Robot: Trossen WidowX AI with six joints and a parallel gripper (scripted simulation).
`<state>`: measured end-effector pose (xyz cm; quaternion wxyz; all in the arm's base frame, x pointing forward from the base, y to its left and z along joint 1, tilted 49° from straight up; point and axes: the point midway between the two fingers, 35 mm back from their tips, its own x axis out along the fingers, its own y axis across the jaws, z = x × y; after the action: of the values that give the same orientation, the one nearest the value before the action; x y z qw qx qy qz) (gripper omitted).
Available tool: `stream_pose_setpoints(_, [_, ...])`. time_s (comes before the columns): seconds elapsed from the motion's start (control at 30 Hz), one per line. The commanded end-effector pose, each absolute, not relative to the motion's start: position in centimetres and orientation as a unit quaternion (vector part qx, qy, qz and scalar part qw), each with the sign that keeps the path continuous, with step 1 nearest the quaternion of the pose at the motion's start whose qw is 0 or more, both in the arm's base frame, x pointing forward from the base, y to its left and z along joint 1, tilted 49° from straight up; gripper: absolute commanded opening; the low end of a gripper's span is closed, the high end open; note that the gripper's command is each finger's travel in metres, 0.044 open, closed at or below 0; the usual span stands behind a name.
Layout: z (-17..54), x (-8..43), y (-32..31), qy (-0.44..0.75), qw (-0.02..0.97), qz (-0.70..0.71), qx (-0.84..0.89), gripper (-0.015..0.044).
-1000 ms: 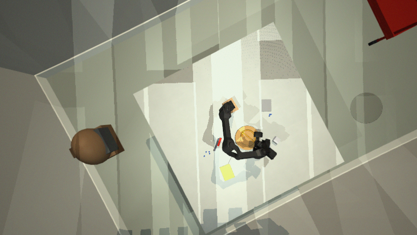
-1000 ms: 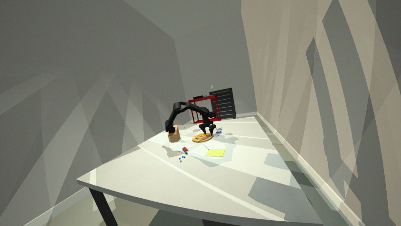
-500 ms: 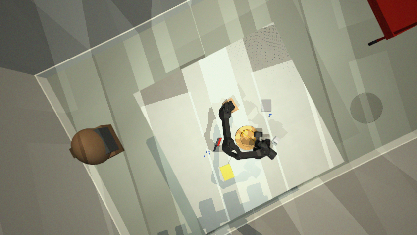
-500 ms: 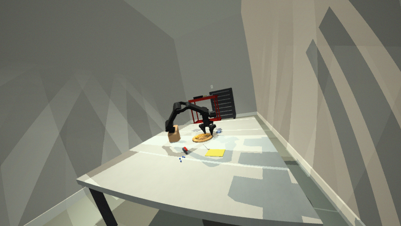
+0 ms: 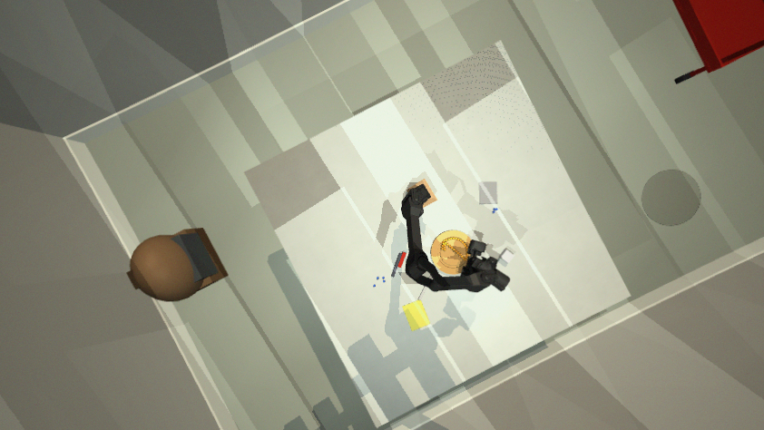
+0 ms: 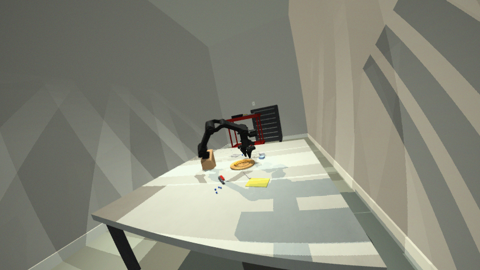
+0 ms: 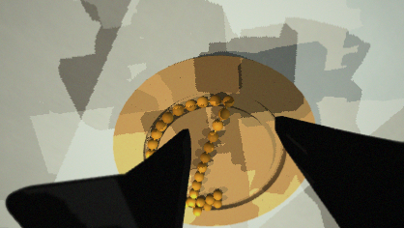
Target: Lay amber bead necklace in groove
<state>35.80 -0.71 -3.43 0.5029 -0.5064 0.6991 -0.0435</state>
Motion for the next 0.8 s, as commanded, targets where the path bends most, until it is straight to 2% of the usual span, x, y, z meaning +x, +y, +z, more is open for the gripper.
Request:
stream_pose_setpoints(0.0, [-3.0, 35.6, -0.3, 0.699, 0.514, -0.055, -0.495, 0.0151])
stream_pose_setpoints(0.07, [-3.1, 35.6, -0.4, 0.699, 0.514, -0.055, -0.495, 0.012])
stream_pose_setpoints(0.77, [-4.8, 35.7, -2.4, 0.698, 0.514, -0.056, -0.496, 0.012])
